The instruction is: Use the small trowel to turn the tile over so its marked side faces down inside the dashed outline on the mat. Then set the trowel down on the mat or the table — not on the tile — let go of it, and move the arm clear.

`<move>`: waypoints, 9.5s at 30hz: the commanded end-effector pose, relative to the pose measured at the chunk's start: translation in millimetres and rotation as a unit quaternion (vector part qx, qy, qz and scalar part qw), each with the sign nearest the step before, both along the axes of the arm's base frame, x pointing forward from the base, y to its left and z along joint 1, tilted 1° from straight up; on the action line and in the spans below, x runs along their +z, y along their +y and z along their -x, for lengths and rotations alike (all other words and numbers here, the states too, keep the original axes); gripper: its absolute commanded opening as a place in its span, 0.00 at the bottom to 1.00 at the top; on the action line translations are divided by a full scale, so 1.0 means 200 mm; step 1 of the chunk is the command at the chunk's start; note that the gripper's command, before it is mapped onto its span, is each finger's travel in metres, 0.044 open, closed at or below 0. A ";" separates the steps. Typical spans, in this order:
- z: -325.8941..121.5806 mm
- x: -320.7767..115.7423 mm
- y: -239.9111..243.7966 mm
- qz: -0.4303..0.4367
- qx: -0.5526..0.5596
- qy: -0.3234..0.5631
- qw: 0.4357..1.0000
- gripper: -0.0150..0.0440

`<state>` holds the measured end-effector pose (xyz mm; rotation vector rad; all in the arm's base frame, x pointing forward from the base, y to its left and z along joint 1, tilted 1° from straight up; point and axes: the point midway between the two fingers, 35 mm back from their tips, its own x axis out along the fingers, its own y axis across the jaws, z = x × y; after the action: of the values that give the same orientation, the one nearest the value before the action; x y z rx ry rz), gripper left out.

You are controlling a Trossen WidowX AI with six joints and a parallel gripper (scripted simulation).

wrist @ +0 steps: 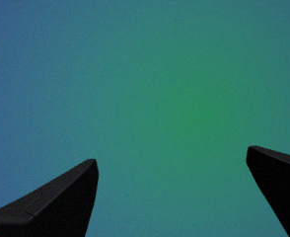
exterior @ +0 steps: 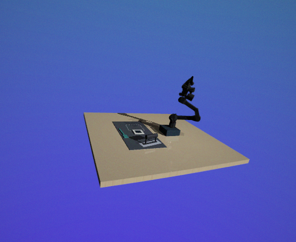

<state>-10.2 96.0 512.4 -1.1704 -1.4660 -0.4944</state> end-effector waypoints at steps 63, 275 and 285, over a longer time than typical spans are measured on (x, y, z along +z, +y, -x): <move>0.00 0.00 0.00 0.000 0.000 0.000 1.000 0.42; -2.02 -2.32 0.35 -0.599 -0.187 0.776 -0.061 0.47; -2.02 -2.32 0.35 -0.705 -0.175 0.681 -0.090 0.47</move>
<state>394.5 166.5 47.9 -1.0227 -4.4688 0.9559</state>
